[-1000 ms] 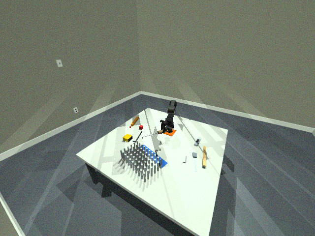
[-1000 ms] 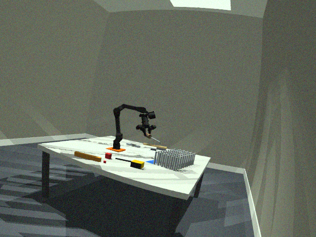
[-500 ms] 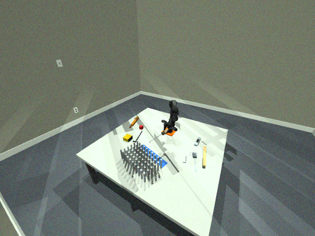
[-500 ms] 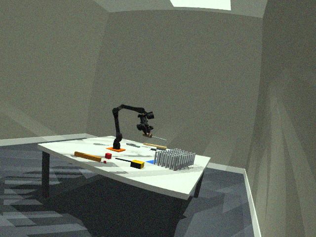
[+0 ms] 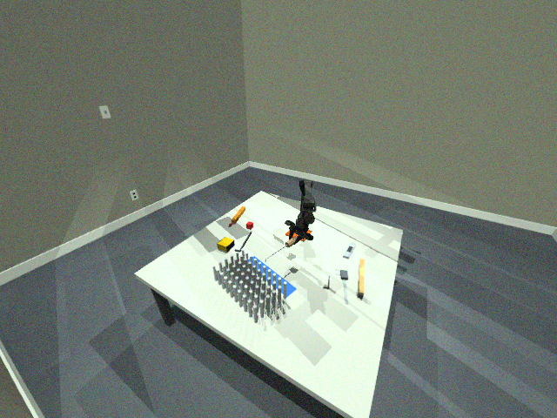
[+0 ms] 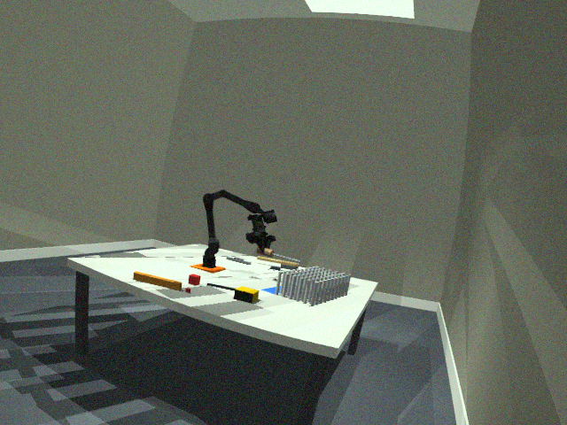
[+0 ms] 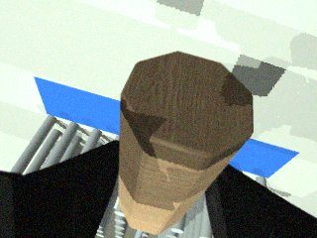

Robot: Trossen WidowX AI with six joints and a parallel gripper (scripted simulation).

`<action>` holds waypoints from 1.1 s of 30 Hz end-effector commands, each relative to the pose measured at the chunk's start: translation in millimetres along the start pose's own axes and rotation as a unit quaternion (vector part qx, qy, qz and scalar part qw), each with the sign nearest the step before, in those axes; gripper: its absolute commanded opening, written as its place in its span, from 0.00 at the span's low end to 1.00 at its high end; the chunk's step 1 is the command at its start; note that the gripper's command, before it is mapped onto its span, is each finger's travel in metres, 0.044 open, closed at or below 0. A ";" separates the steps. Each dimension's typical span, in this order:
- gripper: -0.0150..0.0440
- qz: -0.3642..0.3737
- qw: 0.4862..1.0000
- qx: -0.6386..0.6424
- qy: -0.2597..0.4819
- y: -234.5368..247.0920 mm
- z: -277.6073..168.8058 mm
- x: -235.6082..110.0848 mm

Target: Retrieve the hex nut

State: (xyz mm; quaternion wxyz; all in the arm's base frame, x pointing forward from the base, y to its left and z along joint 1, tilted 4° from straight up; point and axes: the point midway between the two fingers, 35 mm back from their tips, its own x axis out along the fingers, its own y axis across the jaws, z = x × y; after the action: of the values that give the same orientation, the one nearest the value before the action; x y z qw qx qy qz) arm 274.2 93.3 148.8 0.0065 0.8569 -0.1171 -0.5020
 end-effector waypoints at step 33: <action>0.25 0.001 1.000 0.003 0.005 -5.5 59.4 88.4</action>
State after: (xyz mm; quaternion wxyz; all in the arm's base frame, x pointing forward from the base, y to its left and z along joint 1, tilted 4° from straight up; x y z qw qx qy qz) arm 261.9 86.3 41.2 0.0053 0.8571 -0.1206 -0.5009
